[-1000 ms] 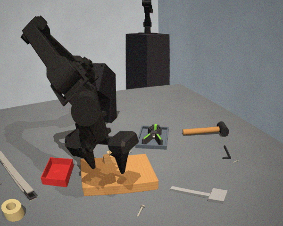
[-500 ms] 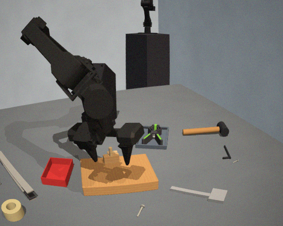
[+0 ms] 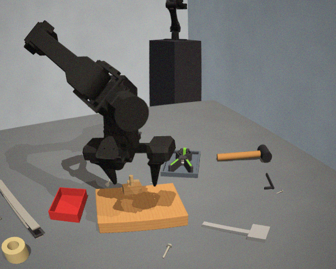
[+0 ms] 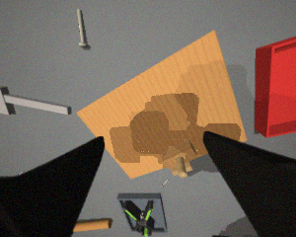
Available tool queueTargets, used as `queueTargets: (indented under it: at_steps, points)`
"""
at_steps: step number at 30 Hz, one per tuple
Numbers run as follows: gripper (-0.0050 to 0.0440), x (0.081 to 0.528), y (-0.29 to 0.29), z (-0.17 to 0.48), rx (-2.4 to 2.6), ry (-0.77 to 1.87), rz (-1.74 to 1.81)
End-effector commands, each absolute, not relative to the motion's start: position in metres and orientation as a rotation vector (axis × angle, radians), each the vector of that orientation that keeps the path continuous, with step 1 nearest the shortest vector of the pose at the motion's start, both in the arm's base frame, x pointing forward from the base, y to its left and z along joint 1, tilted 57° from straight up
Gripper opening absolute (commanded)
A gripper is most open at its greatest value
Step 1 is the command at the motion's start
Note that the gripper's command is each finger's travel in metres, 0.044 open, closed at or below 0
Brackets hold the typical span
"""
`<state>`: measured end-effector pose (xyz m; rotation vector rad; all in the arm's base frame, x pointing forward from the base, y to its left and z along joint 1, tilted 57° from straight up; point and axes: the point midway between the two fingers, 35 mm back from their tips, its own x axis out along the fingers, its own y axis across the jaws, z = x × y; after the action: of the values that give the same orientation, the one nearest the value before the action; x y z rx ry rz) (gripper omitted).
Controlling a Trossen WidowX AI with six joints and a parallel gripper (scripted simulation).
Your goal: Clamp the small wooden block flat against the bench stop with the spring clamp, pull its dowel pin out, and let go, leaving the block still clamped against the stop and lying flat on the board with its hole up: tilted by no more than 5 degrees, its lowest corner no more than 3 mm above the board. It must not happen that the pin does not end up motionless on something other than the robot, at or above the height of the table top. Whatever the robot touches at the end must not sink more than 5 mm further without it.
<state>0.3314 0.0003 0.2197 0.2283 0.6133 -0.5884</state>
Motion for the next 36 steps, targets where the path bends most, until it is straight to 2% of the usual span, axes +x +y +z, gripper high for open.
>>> queueTargets:
  at_steps: [1,36]
  points:
    - [0.044,0.327,0.003,0.217,0.192,0.626,-0.59]
    - [0.044,0.291,0.024,0.205,-0.13,0.709,-0.578]
